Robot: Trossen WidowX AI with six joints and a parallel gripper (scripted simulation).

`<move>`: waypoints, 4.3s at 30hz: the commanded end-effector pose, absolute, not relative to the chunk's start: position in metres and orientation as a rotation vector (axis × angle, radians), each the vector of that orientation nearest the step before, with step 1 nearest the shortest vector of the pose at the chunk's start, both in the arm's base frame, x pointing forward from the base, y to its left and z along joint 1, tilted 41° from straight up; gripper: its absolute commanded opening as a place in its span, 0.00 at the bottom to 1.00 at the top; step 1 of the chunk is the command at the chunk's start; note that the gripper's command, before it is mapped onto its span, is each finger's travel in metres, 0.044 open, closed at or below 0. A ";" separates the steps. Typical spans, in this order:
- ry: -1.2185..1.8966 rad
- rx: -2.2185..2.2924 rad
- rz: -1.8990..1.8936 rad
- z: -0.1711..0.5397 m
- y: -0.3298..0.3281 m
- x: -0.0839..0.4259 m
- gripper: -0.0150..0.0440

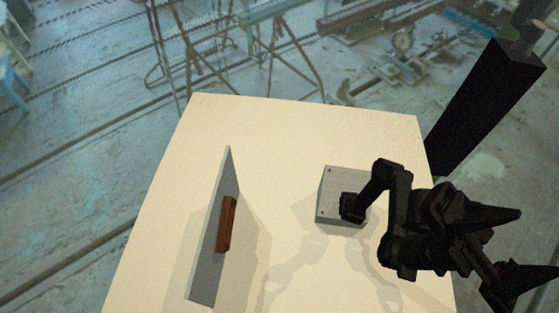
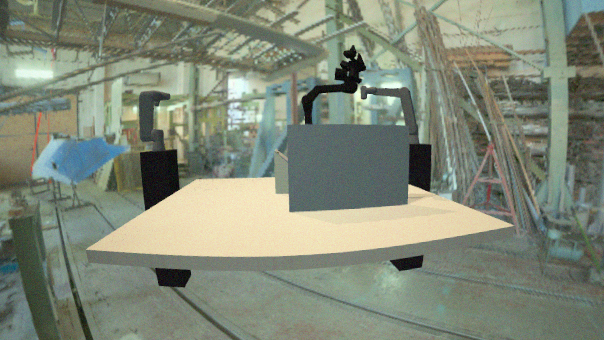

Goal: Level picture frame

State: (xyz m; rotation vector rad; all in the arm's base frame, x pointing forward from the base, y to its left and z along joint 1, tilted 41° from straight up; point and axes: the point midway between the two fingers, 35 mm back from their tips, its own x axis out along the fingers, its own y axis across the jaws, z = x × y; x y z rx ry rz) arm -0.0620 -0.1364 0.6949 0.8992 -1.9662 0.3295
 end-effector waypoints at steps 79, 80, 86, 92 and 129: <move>-0.048 1.948 0.015 0.239 0.047 0.186 0.69; -0.048 1.948 0.015 0.239 0.047 0.186 0.69; -0.048 1.948 0.015 0.239 0.047 0.186 0.69; -0.048 1.948 0.015 0.239 0.047 0.186 0.69; -0.048 1.948 0.015 0.239 0.047 0.186 0.69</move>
